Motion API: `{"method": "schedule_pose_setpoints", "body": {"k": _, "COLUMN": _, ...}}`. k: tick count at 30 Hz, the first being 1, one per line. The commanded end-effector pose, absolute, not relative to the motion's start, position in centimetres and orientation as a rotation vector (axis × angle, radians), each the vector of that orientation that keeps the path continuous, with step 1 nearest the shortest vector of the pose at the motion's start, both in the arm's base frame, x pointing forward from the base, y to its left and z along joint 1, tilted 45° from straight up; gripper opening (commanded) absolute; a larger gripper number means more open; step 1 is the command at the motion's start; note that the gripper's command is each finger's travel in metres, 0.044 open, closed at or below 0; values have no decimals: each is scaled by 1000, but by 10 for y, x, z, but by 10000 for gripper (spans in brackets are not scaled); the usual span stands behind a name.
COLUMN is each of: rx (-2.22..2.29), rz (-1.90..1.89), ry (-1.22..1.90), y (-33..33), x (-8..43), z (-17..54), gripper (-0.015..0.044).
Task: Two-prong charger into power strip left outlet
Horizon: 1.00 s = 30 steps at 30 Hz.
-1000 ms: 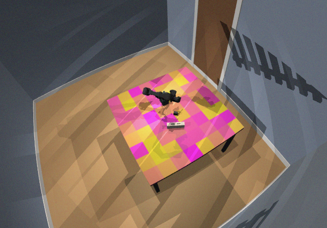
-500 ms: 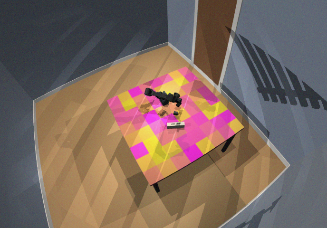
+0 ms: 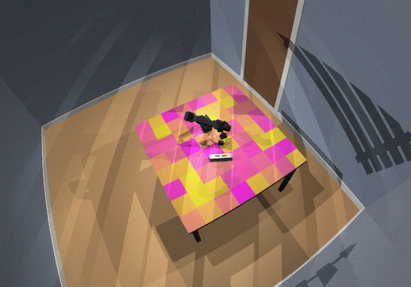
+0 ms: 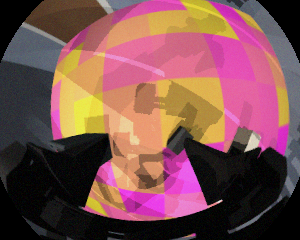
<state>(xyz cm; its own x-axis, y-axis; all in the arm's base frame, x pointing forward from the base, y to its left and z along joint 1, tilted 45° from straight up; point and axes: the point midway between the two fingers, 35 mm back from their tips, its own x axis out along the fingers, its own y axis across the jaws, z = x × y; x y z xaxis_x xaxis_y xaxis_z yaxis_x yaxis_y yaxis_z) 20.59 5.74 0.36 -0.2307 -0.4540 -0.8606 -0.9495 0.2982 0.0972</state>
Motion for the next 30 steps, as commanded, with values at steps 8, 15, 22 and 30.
{"method": "schedule_pose_setpoints", "body": {"k": 8, "rx": -1255, "rz": 450, "ry": 1857, "y": 37, "x": 223, "z": -7, "gripper": 440}}
{"method": "schedule_pose_setpoints", "body": {"k": 15, "rx": -1243, "rz": 202, "ry": 1829, "y": 24, "x": 234, "z": -12, "gripper": 440}}
{"method": "schedule_pose_setpoints", "body": {"k": 22, "rx": -1228, "rz": -3, "ry": 1778, "y": 14, "x": 242, "z": -15, "gripper": 440}}
{"method": "schedule_pose_setpoints", "body": {"k": 30, "rx": -1226, "rz": -18, "ry": 1773, "y": 11, "x": 243, "z": -17, "gripper": 440}}
